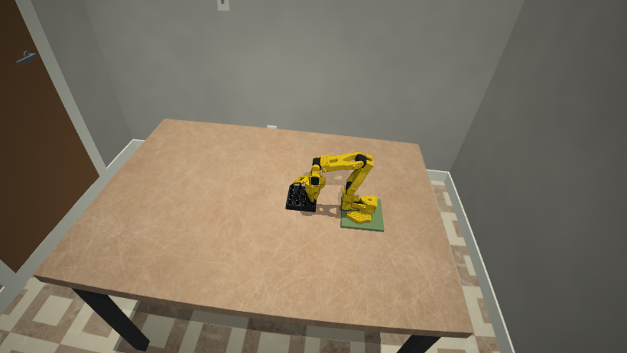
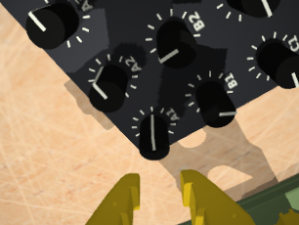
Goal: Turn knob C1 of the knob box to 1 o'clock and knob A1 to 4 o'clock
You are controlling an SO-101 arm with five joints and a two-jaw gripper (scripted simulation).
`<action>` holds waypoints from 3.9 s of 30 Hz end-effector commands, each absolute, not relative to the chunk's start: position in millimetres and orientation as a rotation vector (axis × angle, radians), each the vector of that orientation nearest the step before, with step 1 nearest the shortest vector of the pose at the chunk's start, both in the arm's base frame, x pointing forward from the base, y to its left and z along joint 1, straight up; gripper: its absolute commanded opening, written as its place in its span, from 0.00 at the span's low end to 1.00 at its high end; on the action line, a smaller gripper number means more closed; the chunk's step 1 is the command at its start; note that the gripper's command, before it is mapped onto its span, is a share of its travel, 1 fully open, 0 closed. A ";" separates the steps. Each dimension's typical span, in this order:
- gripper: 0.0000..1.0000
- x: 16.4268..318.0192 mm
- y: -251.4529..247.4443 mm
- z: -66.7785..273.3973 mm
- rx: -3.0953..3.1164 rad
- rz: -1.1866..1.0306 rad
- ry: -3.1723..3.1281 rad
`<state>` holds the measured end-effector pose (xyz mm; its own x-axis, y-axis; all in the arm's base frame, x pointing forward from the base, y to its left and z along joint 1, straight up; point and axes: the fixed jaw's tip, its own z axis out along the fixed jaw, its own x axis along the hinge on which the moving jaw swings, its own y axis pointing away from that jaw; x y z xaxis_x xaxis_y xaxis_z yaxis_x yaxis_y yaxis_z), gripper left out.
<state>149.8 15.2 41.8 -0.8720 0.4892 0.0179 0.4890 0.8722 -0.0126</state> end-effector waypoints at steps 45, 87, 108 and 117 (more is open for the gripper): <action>0.08 172.7 18.1 57.5 -0.793 0.000 -3.040; 0.09 169.7 -2.3 57.5 -0.082 0.000 -3.140; 0.09 161.9 -29.3 57.5 0.788 0.000 -3.041; 0.09 159.0 -37.6 57.5 1.038 0.000 -2.965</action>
